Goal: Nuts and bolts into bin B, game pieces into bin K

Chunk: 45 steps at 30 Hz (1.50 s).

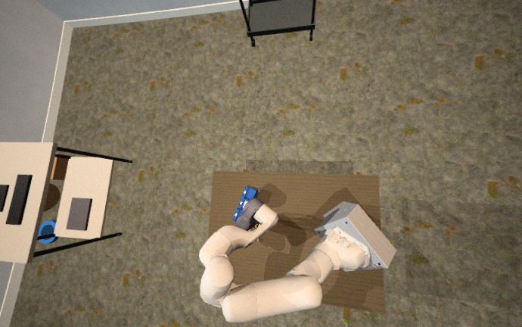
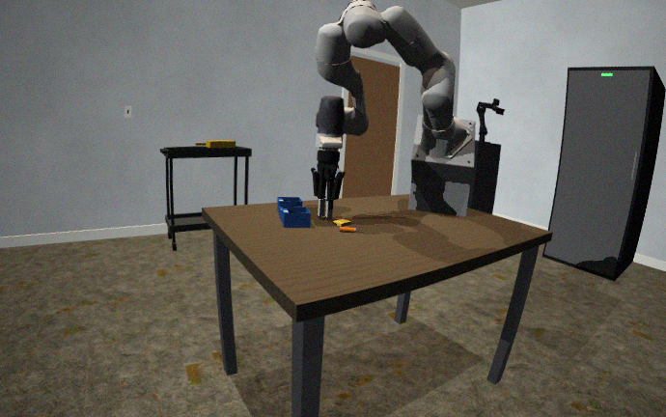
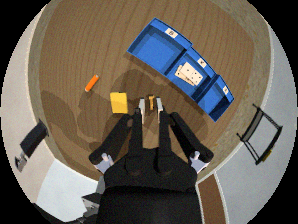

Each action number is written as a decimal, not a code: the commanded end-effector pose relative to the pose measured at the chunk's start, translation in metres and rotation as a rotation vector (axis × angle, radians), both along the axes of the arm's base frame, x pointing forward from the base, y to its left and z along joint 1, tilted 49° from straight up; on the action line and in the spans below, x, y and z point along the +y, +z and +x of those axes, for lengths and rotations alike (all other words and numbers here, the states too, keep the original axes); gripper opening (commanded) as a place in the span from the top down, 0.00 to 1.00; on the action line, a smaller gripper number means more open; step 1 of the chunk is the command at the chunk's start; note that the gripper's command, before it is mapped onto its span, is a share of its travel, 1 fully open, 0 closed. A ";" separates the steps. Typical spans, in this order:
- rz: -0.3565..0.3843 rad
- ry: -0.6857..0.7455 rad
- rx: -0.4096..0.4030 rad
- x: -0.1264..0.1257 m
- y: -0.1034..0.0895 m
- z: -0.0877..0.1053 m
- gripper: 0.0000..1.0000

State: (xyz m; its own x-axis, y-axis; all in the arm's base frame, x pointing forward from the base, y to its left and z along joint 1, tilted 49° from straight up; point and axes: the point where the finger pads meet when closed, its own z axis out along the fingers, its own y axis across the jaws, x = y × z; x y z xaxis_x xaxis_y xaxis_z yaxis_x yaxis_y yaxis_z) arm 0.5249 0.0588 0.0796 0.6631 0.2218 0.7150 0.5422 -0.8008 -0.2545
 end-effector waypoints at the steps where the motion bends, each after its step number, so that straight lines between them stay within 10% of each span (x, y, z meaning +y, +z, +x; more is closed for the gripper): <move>1: -0.012 0.010 -0.012 0.001 -0.002 0.002 0.82; 45: -0.012 0.010 -0.012 0.000 -0.002 0.003 0.94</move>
State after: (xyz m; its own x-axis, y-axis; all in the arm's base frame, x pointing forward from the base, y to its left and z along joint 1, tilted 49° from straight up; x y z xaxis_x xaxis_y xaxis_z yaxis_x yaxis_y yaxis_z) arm 0.5270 0.0594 0.0782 0.6553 0.2327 0.7187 0.5506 -0.7985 -0.2435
